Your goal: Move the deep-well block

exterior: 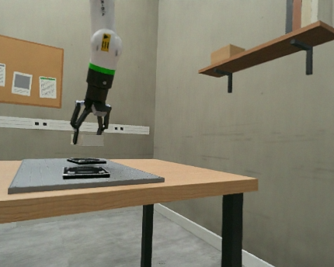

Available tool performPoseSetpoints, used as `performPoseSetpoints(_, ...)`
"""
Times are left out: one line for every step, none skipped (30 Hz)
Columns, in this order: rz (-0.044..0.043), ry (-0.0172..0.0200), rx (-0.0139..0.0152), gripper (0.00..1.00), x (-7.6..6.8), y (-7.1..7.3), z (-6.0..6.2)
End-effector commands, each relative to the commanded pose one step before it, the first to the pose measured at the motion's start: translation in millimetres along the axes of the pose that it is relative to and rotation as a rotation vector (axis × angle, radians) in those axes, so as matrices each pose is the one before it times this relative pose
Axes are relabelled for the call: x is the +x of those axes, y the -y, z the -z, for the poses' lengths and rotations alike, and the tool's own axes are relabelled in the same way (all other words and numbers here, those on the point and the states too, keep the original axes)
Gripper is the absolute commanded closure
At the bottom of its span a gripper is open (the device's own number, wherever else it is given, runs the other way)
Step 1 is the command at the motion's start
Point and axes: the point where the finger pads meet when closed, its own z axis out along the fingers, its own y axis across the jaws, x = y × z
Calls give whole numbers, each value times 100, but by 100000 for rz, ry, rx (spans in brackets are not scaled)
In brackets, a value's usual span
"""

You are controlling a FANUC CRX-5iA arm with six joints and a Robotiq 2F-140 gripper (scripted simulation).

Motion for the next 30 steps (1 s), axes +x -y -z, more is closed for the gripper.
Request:
performPoseSetpoints(-153, -1434, -441, 90, -846, 416, -420)
performPoseSetpoints(0, 2, 0, 90, -281, 119, -132)
performPoseSetpoints(0, 2, 0, 90, -281, 119, -132)
performPoseSetpoints(0, -2, 0, 90, -286, 119, -132)
performPoseSetpoints(0, 2, 0, 90, -281, 119, -132)
performPoseSetpoints(0, 3, 0, 90, -280, 119, -131)
performPoseSetpoints(0, -2, 0, 90, -285, 119, -132)
performPoseSetpoints(0, -1, 0, 90, -284, 119, -132)
performPoseSetpoints(1, 3, 0, 90, -280, 120, -131)
performPoseSetpoints(1, 0, 0, 90, -283, 119, -132)
performPoseSetpoints(1, 1, 0, 90, -283, 119, -132)
performPoseSetpoints(1, 1, 0, 90, -282, 119, -131)
performPoseSetpoints(1, 0, 0, 90, -284, 119, -132)
performPoseSetpoints(1, 1, 0, 90, -282, 119, -131)
performPoseSetpoints(1, 1, 0, 90, -282, 119, -131)
performPoseSetpoints(0, 0, 0, 90, 0, 0, 0)
performPoseSetpoints(0, 0, 0, 90, 0, 0, 0)
performPoseSetpoints(1, 0, 0, 90, -283, 119, -131)
performPoseSetpoints(1, 0, 0, 90, -284, 119, -132)
performPoseSetpoints(2, 1, -1, 90, -283, 119, -131)
performPoseSetpoints(2, -5, 4, 90, -290, 113, -136)
performPoseSetpoints(2, 0, 0, 90, -283, 119, -131)
performPoseSetpoints(1, 1, 0, 90, -283, 119, -132)
performPoseSetpoints(0, 1, 0, 90, -283, 119, -132)
performPoseSetpoints(0, 1, 0, 90, -283, 119, -132)
performPoseSetpoints(0, 1, 0, 90, -283, 119, -132)
performPoseSetpoints(0, 1, 0, 90, -283, 119, -132)
performPoseSetpoints(0, 1, 0, 90, -283, 119, -132)
performPoseSetpoints(0, 1, 0, 90, -283, 119, -132)
performPoseSetpoints(0, 1, 0, 90, -283, 119, -132)
